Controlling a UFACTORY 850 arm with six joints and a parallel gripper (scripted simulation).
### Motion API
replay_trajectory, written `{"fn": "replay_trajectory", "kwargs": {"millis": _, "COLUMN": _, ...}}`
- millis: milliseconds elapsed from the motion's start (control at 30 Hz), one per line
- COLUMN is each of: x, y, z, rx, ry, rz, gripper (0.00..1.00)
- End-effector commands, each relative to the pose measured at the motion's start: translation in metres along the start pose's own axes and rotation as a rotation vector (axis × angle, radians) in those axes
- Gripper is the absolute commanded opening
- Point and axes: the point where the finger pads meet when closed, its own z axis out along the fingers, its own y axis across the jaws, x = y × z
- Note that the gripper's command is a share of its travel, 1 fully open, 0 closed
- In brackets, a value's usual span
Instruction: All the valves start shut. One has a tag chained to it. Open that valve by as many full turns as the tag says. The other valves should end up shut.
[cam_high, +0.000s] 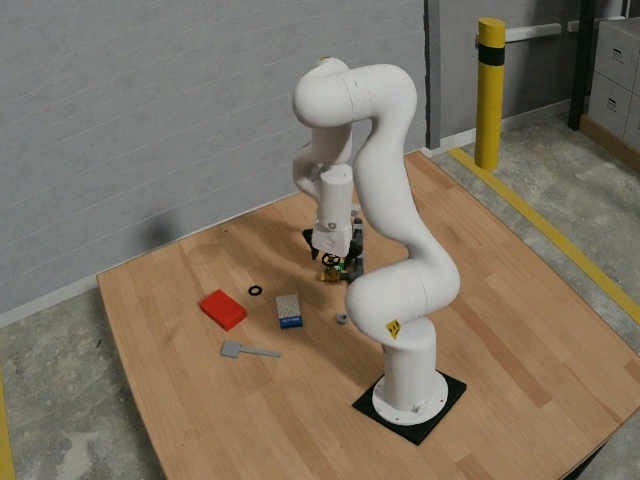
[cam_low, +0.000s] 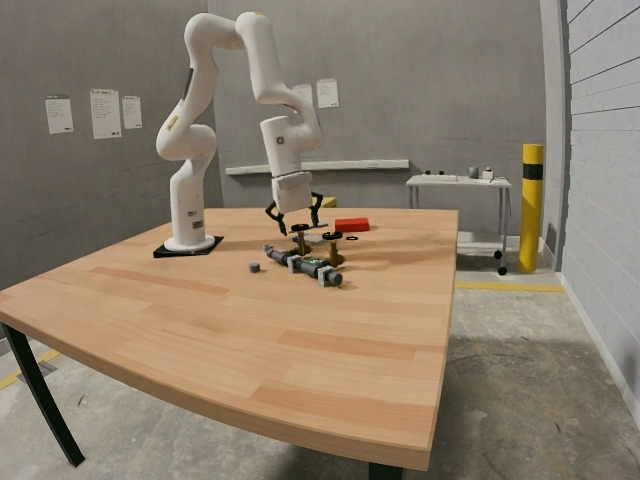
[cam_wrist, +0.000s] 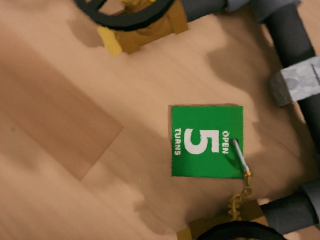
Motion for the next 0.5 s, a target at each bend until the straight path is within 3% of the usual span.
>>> {"fn": "replay_trajectory", "kwargs": {"millis": 0, "x": 0.0007, "y": -0.0012, "z": -0.0006, "rx": -0.062, "ry": 0.003, "rz": 0.272, "gripper": 1.00}}
{"fn": "replay_trajectory", "kwargs": {"millis": 133, "x": 0.0007, "y": -0.0012, "z": -0.0006, "rx": -0.086, "ry": 0.008, "rz": 0.469, "gripper": 1.00}}
{"fn": "replay_trajectory", "kwargs": {"millis": 200, "x": 0.0007, "y": -0.0012, "z": -0.0006, "rx": -0.086, "ry": 0.008, "rz": 0.469, "gripper": 1.00}}
{"fn": "replay_trajectory", "kwargs": {"millis": 233, "x": 0.0007, "y": -0.0012, "z": -0.0006, "rx": -0.128, "ry": 0.006, "rz": 0.592, "gripper": 1.00}}
{"fn": "replay_trajectory", "kwargs": {"millis": 467, "x": 0.0007, "y": -0.0012, "z": -0.0006, "rx": -0.128, "ry": 0.006, "rz": 0.595, "gripper": 1.00}}
